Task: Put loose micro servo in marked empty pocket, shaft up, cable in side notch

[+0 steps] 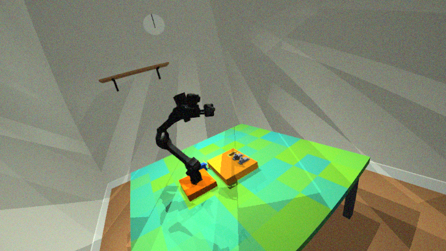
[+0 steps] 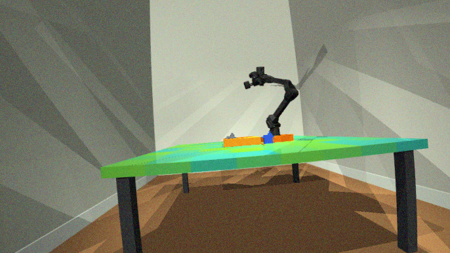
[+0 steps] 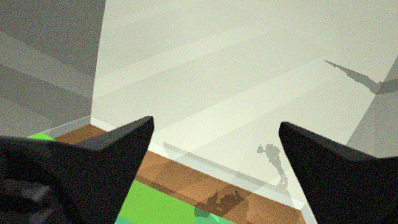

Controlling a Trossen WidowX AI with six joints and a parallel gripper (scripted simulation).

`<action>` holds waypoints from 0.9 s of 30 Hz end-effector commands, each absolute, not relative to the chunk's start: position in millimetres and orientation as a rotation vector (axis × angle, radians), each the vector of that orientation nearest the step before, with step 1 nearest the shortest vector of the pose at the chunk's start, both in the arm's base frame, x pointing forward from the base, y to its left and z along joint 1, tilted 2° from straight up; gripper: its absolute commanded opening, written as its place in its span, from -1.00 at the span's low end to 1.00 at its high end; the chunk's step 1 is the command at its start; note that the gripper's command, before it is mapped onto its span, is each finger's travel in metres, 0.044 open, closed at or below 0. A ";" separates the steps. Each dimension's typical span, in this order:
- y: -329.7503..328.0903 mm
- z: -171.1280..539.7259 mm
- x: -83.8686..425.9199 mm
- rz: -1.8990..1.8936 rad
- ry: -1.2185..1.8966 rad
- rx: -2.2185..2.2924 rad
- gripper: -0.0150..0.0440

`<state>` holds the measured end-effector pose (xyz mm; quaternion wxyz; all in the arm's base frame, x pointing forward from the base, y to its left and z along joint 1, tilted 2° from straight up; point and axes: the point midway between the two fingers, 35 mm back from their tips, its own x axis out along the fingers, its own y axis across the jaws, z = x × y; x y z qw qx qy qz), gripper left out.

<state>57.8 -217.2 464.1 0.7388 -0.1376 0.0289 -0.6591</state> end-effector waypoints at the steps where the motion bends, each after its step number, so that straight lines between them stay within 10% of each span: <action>1: -220.1 443.1 85.3 -1.333 0.096 -0.238 1.00; 27: -135.1 301.0 233.6 -0.660 0.422 0.172 1.00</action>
